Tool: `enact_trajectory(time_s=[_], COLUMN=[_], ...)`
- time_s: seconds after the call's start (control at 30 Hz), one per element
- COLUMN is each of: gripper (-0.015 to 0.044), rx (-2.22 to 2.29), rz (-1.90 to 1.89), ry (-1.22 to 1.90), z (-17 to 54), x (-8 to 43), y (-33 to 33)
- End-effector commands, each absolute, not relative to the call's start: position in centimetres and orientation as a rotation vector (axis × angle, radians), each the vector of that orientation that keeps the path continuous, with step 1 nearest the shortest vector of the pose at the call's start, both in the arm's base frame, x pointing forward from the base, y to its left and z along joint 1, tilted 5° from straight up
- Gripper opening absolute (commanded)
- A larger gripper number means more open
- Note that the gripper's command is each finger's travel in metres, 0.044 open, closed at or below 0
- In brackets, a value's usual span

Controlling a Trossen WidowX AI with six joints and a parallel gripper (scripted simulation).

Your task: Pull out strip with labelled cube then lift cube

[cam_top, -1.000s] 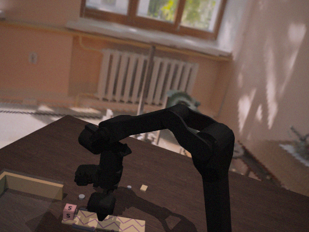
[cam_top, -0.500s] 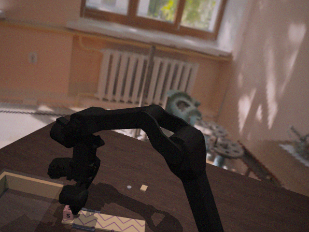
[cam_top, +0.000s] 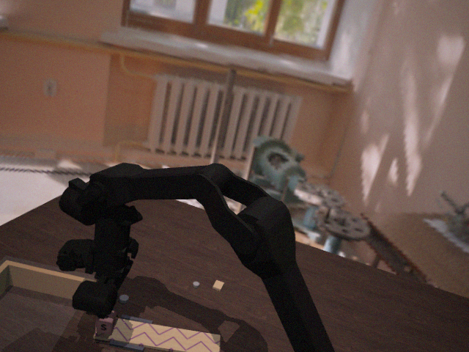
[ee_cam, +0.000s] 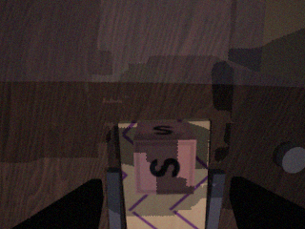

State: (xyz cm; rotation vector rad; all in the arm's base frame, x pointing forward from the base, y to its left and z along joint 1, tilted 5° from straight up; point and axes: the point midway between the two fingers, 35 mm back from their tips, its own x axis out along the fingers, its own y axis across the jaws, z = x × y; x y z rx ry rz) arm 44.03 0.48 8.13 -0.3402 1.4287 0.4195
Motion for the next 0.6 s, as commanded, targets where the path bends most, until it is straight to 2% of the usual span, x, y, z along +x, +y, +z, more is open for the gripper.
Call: enact_trajectory(time_s=[0.0,0.57], gripper=[0.025,0.025], rx=[-0.341,-0.34], rz=[0.414,0.414], ry=[1.435,1.435], z=[7.4,4.7], x=[44.0,44.3], y=[0.4,0.7])
